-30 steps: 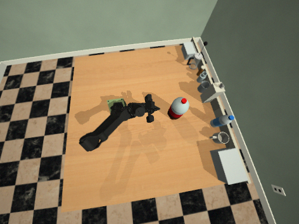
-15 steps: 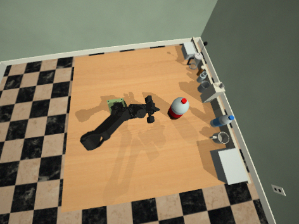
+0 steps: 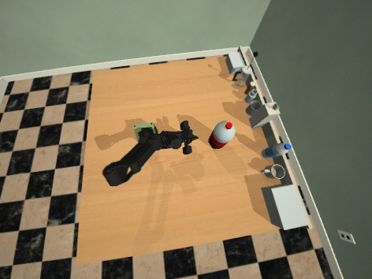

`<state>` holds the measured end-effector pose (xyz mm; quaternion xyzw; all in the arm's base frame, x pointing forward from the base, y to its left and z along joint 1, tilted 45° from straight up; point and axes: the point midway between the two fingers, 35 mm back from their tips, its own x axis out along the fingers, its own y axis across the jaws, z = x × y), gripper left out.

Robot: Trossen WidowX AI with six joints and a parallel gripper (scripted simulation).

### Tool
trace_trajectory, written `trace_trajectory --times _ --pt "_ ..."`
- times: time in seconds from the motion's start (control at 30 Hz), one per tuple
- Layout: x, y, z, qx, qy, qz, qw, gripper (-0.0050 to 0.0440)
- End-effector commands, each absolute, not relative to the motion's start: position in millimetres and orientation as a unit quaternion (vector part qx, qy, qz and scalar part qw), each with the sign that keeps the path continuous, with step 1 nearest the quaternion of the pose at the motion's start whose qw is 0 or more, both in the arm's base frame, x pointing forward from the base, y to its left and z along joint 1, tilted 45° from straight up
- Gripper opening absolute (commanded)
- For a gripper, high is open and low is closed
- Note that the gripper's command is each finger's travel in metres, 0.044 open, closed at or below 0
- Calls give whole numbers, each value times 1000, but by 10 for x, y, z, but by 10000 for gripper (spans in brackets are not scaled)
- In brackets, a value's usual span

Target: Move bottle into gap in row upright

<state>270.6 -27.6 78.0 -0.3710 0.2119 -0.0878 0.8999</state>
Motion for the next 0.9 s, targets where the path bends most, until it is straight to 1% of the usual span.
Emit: trace_trajectory --times 0.0,0.47,0.87 --pt "2698 -325 736 -373 214 -88 899 -50" --pt "2726 -416 685 -371 216 -88 899 -50" --pt "2881 -510 620 -369 211 -89 901 -50"
